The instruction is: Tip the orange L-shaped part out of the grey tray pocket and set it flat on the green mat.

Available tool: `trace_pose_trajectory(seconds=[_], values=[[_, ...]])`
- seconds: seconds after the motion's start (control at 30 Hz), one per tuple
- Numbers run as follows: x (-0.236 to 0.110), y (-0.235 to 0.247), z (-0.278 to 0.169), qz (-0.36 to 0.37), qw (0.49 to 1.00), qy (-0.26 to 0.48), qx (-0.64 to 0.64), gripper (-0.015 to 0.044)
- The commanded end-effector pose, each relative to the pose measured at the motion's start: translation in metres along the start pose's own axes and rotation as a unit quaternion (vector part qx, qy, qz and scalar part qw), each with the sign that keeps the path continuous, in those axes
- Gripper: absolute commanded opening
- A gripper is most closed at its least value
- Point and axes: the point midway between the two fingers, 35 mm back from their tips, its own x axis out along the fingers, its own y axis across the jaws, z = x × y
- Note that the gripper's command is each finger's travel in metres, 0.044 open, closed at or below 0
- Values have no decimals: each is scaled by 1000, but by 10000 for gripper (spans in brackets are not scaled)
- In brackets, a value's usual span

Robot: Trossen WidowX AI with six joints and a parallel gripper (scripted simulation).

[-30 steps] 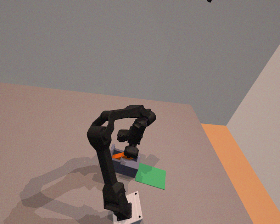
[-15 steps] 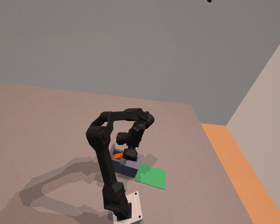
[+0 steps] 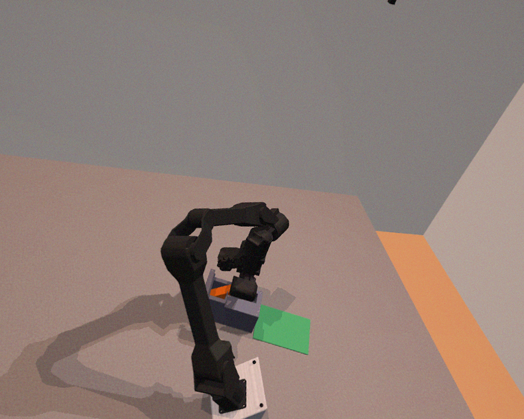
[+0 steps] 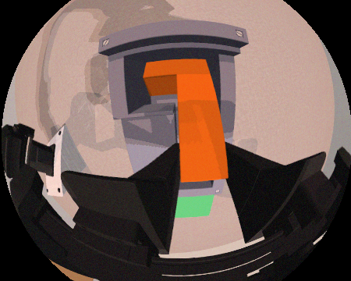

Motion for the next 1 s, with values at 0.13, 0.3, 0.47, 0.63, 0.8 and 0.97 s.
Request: trace_pose_trajectory(seconds=[0.13,0.3,0.47,0.63,0.8,0.97], values=[[-1,0,0,1,1000,0,0,0],[-7,0,0,1,1000,0,0,0],[-15,0,0,1,1000,0,1,0],[-23,0,0,1,1000,0,1,0],[-31,0,1,1,1000,0,1,0],[-38,0,0,1,1000,0,1,0]])
